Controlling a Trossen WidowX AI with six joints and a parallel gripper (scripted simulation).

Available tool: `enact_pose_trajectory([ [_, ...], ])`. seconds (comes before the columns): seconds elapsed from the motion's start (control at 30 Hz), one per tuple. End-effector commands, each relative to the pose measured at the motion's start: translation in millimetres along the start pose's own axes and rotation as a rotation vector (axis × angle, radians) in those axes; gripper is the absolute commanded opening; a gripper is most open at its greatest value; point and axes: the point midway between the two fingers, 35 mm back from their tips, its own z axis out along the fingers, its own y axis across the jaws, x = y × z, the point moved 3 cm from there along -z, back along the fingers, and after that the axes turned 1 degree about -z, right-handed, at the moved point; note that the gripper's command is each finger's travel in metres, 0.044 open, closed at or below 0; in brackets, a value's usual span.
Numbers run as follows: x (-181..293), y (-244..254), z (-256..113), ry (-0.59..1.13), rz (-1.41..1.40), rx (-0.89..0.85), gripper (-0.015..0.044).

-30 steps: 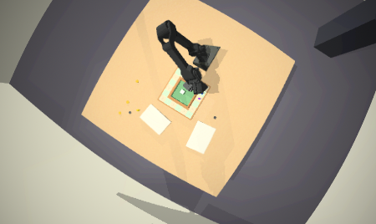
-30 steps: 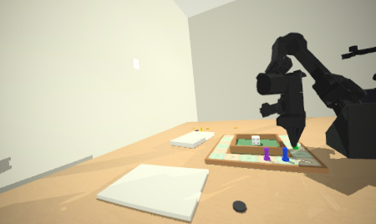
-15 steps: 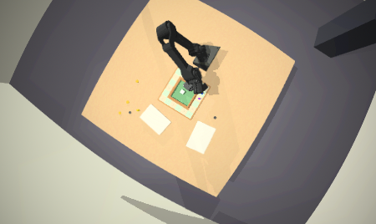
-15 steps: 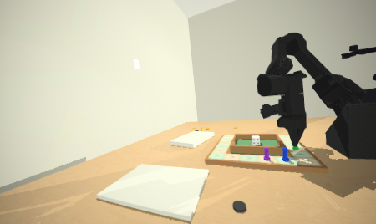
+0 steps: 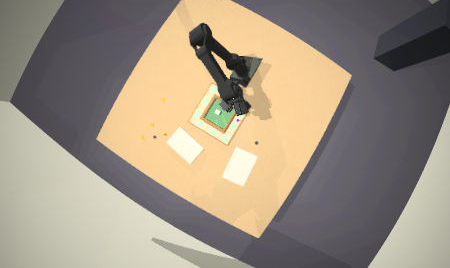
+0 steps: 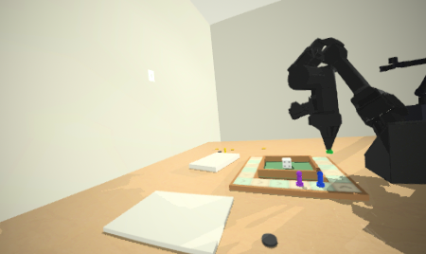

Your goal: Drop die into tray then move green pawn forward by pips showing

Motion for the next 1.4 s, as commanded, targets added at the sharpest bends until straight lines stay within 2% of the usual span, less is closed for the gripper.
enact_pose_trajectory([
  [0.0,0,0,-24,-0.001,0.011,-0.015,0.0000],
  [0.3,7,-7,-70,-0.002,0.013,-0.006,0.0000],
  [0.7,-23,-17,-60,0.007,0.006,-0.049,0.0000],
  [1.37,-82,-63,-25,0.006,0.014,-0.061,0.0000],
])
